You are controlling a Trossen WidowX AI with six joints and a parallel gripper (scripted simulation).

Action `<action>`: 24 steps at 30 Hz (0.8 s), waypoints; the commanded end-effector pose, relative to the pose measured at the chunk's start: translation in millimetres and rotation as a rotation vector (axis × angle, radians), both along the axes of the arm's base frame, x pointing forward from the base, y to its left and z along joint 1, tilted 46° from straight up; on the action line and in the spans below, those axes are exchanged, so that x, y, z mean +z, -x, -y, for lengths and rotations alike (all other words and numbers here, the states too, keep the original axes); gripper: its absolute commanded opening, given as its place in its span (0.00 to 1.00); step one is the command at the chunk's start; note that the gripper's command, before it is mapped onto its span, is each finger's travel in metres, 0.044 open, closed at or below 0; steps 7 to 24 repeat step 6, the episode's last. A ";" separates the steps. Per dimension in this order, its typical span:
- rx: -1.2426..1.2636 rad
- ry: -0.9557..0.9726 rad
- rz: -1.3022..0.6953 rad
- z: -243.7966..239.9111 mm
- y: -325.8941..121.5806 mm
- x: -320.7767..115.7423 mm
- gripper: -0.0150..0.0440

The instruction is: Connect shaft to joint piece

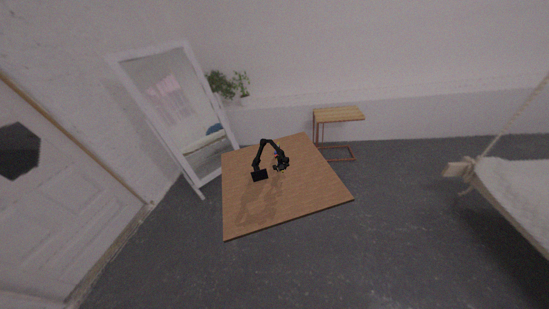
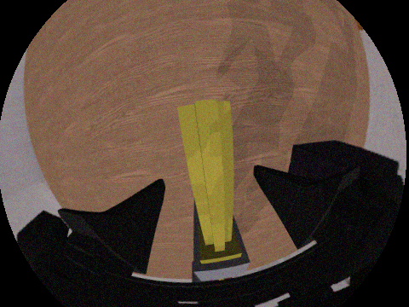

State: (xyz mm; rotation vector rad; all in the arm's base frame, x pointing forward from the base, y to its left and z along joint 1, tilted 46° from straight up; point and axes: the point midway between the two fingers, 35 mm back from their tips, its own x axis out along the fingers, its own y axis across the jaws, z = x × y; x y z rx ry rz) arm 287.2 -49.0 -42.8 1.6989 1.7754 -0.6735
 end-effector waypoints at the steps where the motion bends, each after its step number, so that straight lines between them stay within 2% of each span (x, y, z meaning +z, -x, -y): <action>1: -0.002 -0.002 0.004 13.2 -0.7 12.7 1.00; 24: -0.003 -0.006 0.004 21.3 -0.2 21.2 1.00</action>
